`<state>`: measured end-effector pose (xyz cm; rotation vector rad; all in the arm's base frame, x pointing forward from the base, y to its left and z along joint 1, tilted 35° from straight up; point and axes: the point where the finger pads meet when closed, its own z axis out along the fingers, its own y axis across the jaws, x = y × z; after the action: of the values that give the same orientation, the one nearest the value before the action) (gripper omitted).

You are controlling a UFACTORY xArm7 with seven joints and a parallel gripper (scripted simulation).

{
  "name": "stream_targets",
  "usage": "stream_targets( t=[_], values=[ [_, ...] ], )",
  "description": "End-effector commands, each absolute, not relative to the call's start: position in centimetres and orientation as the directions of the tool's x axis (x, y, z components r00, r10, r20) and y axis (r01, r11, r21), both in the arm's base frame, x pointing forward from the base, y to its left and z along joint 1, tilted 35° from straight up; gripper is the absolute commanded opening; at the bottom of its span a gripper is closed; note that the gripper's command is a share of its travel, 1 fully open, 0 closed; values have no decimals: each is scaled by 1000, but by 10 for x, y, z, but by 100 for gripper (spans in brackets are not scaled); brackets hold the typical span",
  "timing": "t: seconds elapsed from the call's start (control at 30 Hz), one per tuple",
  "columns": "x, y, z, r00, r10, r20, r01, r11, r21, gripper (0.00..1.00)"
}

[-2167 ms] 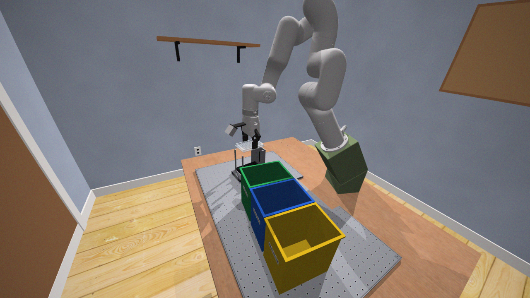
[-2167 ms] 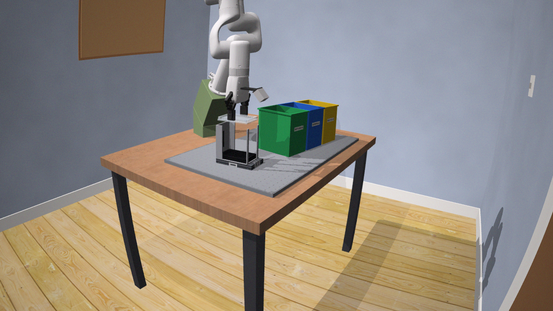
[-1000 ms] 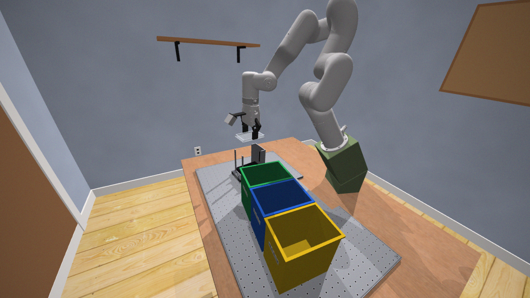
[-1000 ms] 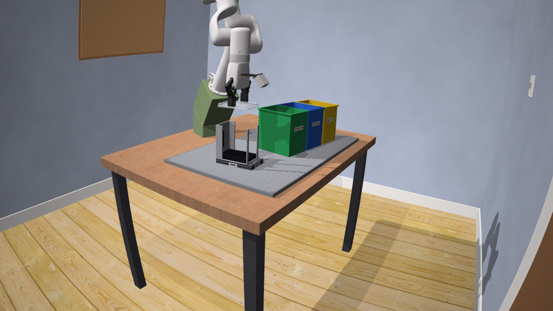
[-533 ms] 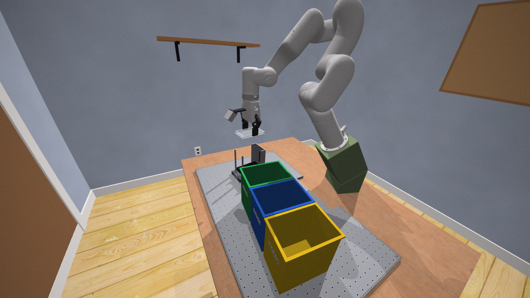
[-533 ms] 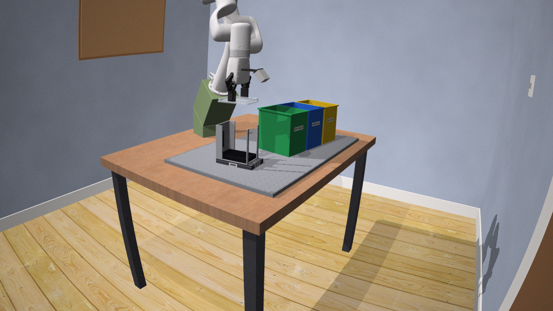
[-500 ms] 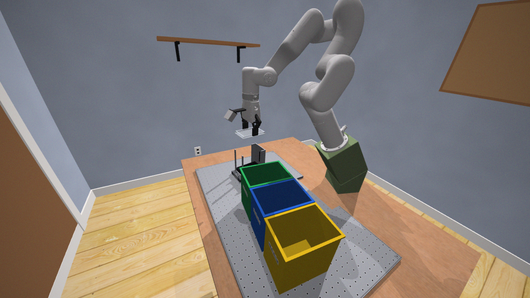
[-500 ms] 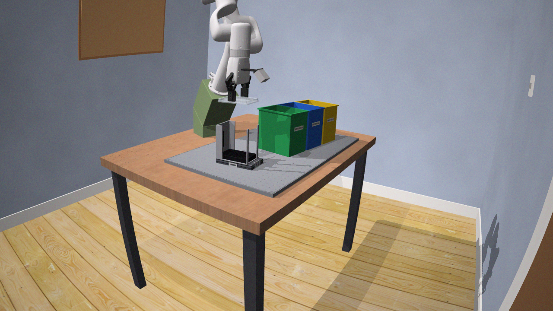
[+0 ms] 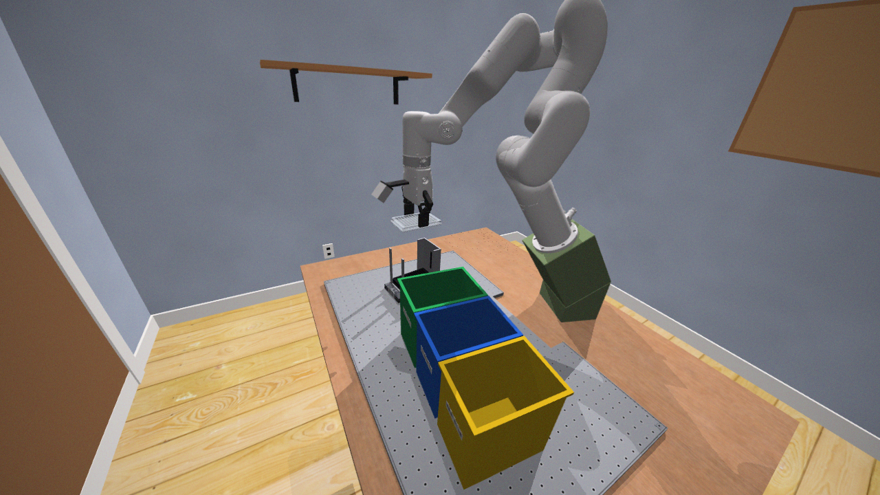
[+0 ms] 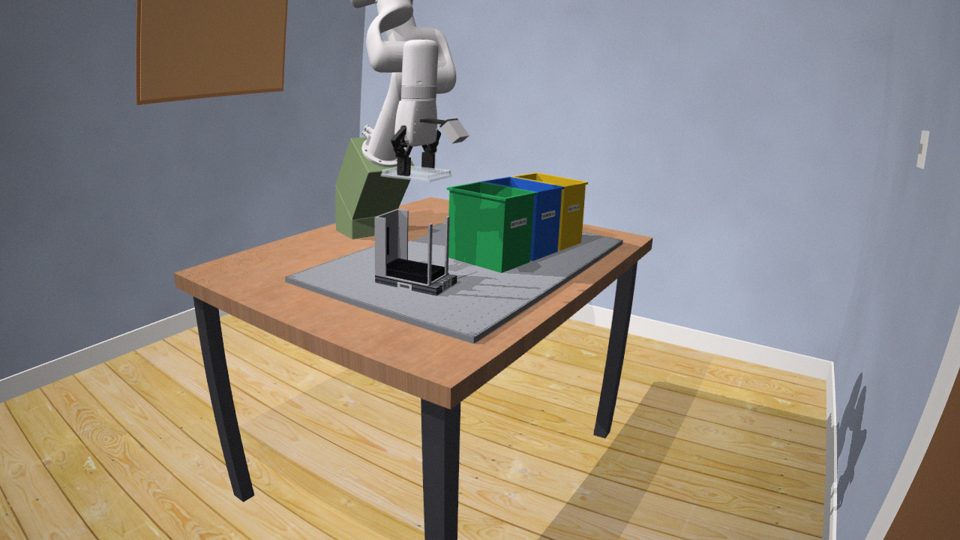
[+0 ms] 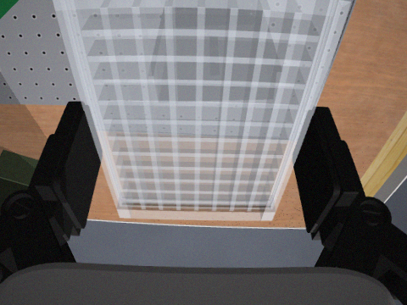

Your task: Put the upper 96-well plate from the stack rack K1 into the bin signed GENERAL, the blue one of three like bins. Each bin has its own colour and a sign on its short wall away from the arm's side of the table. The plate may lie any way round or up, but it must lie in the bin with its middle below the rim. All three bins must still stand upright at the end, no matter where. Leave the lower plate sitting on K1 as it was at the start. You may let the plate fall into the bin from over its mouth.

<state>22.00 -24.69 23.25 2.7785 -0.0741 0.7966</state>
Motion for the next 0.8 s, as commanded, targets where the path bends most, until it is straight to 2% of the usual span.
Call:
stream_targets(
  t=[0.0, 0.77],
  values=[
    [225, -233, 232, 820, -130, 557, -249, -958, 144, 0],
    [247, -167, 222, 817, -141, 559, -259, -956, 137, 0]
  ],
)
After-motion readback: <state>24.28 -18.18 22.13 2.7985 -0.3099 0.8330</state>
